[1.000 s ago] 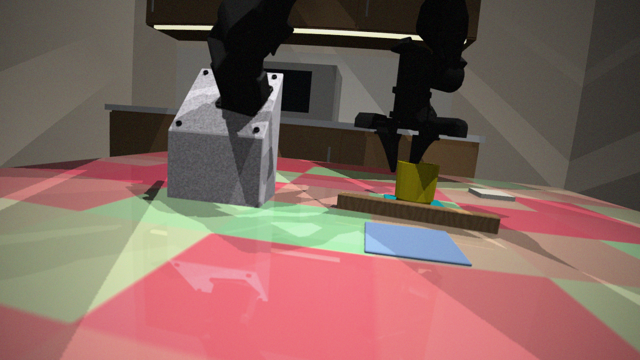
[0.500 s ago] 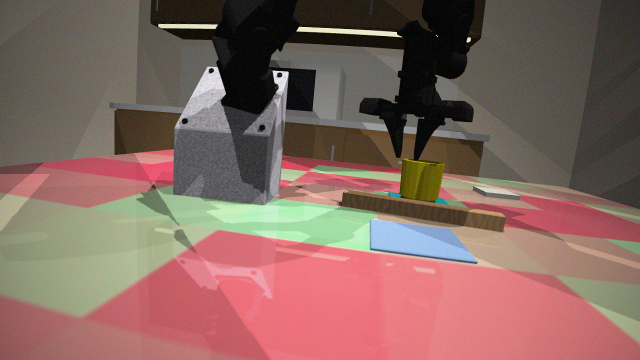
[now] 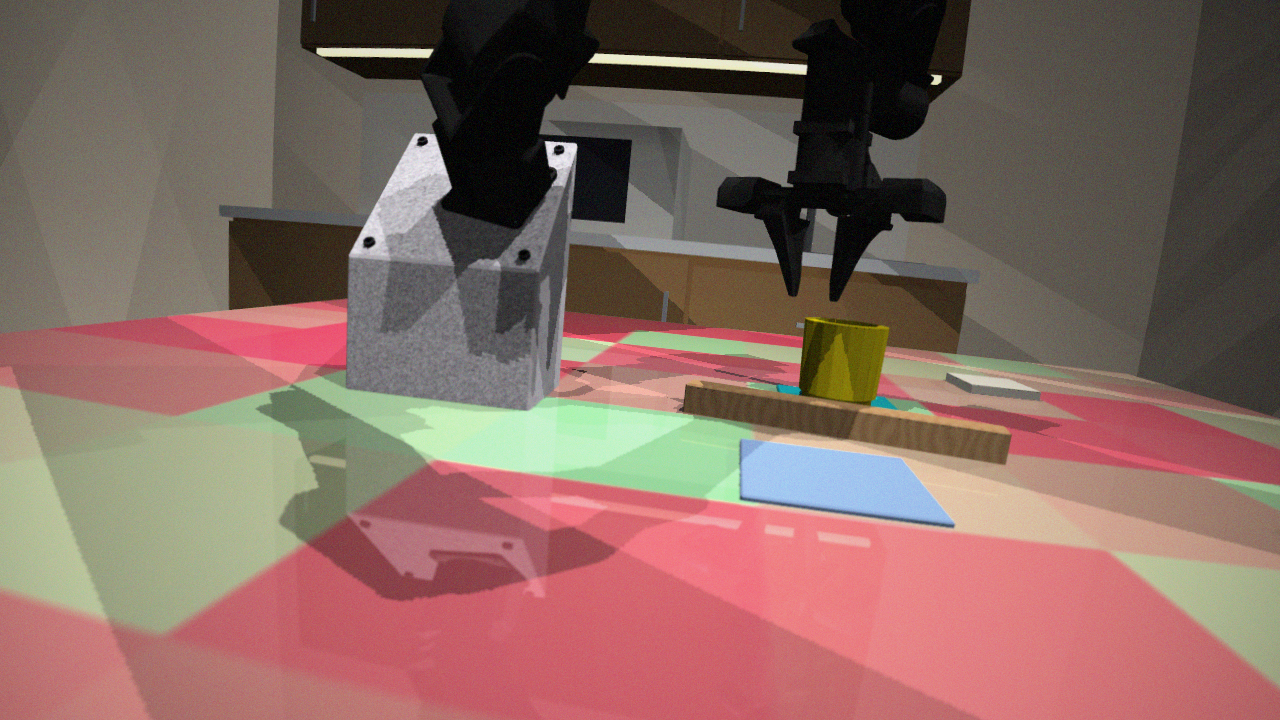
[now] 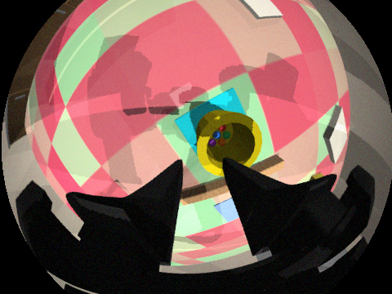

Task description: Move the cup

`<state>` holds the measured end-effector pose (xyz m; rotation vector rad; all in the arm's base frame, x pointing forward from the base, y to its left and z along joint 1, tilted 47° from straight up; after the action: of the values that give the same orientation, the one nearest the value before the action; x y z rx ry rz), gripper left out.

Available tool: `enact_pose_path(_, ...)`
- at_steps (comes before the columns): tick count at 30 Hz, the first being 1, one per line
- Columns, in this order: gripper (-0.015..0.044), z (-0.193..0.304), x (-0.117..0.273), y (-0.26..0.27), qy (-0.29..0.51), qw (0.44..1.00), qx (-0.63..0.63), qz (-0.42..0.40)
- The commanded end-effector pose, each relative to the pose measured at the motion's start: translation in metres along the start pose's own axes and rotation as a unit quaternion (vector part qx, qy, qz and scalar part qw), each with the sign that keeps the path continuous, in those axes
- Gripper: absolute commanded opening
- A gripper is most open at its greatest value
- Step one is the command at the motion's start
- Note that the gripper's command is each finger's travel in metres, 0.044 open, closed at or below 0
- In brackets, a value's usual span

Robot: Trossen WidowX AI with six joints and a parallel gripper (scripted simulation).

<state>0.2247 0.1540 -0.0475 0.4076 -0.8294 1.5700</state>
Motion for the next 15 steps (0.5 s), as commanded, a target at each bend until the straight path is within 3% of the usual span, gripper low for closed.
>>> enact_pose_path(1, 0.0252, 0.000, 0.000, 0.000, 0.000, 1.000, 0.001, 0.000)
enact_pose_path(8, 0.0435, 0.000, 0.005, 0.000, 0.000, 1.000, 0.000, 0.000)
enact_pose_path(15, 0.0440, 0.000, 0.039, 0.000, -0.004, 1.000, -0.002, -0.001)
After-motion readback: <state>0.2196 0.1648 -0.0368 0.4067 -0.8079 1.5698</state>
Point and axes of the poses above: the point midway between the two fingers, 35 mm back from their tips, its own x axis back along the fingers, its own y axis across the jaws, z = x × y, the point moved 6 cm from there along x, back along the fingers, and after that the axes turned 12 degrees about x, right-handed, at the moved point
